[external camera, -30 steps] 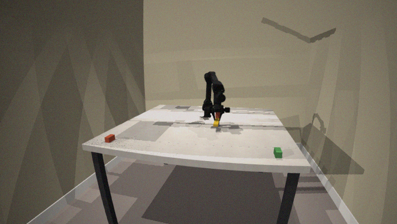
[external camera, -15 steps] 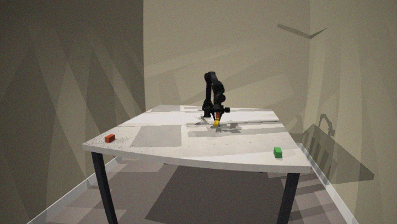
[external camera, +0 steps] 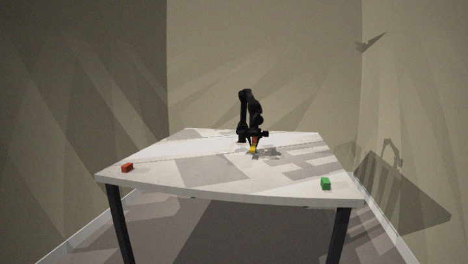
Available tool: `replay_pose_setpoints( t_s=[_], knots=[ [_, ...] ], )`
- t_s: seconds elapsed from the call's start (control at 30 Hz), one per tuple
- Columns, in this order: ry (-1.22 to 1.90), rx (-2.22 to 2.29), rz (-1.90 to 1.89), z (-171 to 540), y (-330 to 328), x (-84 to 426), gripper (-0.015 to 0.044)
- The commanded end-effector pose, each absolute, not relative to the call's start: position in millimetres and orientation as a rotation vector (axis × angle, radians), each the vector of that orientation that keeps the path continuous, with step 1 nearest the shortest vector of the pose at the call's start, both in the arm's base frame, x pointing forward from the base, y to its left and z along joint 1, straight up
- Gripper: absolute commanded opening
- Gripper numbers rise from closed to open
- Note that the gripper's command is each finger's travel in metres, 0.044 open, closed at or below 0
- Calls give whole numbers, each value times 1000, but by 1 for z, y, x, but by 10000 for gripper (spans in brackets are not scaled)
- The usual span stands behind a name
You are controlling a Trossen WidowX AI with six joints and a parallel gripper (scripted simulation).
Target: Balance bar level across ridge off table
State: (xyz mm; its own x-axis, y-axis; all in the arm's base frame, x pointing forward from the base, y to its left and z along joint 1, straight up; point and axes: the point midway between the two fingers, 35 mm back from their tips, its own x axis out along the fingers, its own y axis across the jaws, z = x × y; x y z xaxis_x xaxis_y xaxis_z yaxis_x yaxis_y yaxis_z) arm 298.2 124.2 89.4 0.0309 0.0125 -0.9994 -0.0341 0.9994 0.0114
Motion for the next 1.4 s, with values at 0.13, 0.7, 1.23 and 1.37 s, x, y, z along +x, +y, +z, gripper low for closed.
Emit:
replay_pose_setpoints(
  t_s=[0.13, 0.7, 1.23, 1.37],
  knots=[
    [1540, -17, 36, 89, 124, 298, 170],
    [1540, -17, 36, 89, 124, 298, 185],
    [1540, -17, 36, 89, 124, 298, 342],
    [1540, -17, 36, 89, 124, 298, 440]
  ],
)
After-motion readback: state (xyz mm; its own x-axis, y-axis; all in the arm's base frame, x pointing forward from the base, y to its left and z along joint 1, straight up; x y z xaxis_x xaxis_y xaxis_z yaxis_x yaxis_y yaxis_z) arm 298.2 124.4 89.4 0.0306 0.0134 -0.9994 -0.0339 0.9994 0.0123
